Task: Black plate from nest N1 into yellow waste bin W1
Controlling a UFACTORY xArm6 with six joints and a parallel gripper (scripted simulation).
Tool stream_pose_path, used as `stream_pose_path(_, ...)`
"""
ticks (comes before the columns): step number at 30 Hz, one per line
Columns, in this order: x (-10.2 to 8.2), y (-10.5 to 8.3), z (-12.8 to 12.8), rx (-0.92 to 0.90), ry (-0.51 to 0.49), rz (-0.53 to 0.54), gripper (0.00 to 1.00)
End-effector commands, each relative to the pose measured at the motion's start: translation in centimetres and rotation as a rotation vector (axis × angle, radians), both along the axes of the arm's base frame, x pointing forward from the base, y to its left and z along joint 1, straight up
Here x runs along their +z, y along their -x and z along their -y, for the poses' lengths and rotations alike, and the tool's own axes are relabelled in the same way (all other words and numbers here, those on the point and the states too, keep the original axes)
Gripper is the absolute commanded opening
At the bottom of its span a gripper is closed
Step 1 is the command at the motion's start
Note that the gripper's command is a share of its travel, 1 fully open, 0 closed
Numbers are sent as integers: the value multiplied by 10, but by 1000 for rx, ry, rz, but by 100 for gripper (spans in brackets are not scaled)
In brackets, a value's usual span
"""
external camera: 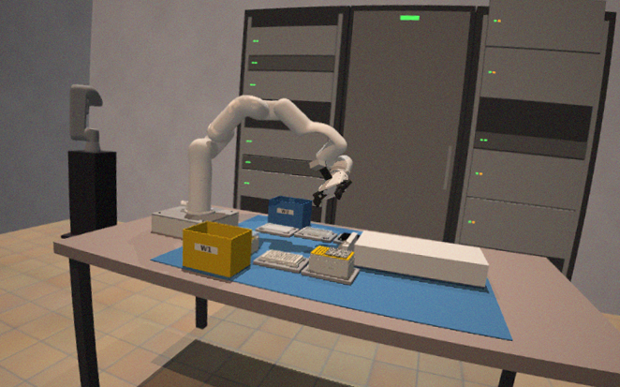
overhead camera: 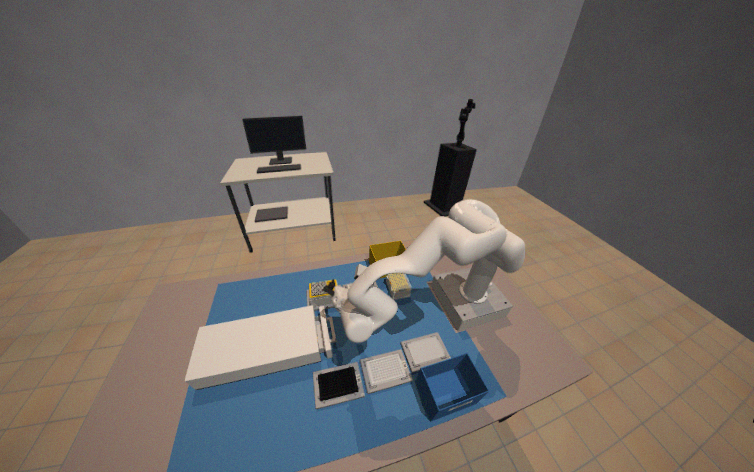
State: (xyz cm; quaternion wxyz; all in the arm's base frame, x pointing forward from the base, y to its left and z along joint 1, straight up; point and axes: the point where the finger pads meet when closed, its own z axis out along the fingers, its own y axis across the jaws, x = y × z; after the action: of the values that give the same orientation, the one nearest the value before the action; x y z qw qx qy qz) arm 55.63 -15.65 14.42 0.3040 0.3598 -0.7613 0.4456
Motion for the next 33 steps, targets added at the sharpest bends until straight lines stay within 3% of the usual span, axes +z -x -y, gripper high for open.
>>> stream_pose_path(1, 2, -1, 0, 0, 0, 5, 100)
stream_pose_path(17, 2, -1, 0, 0, 0, 5, 100)
stream_pose_path(21, 2, 16, 0, 32, -76, -100, 100)
stream_pose_path(33, 1, 35, -4, 143, -282, -359, 100)
